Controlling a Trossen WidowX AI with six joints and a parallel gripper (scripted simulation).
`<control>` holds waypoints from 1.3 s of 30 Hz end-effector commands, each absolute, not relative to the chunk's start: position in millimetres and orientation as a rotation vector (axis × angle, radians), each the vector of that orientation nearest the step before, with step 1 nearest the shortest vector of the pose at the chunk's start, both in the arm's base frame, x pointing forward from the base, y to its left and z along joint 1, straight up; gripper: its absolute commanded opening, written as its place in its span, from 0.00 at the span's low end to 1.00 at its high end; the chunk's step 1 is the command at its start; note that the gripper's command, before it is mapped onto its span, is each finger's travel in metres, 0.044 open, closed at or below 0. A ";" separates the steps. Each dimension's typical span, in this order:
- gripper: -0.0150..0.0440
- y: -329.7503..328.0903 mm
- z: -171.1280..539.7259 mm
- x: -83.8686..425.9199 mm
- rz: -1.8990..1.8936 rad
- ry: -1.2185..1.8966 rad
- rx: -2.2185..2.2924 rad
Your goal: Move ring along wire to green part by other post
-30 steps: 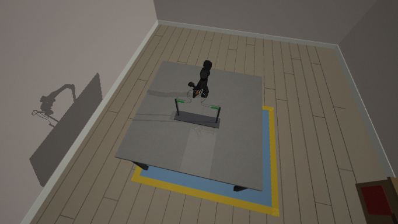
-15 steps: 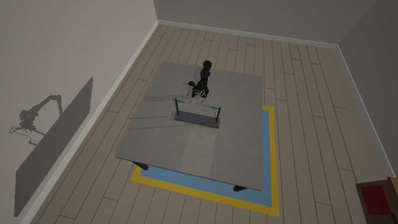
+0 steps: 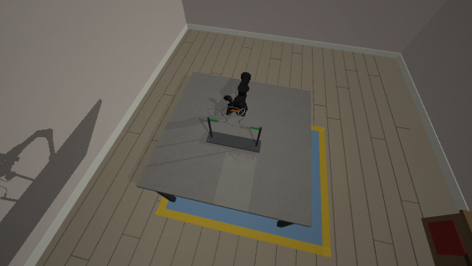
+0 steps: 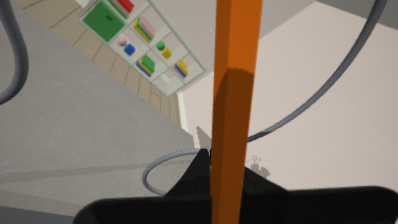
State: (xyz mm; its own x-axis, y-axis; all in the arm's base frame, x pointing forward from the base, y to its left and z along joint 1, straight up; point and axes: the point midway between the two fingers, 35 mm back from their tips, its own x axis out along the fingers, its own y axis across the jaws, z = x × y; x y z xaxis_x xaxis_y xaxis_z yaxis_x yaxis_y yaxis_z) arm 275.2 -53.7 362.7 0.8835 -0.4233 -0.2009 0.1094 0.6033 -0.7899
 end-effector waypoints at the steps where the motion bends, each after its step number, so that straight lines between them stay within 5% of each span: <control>1: 0.00 -55.8 366.7 273.0 -0.338 0.376 -0.932; 39: 0.00 -63.8 386.6 272.7 -0.445 0.298 -1.422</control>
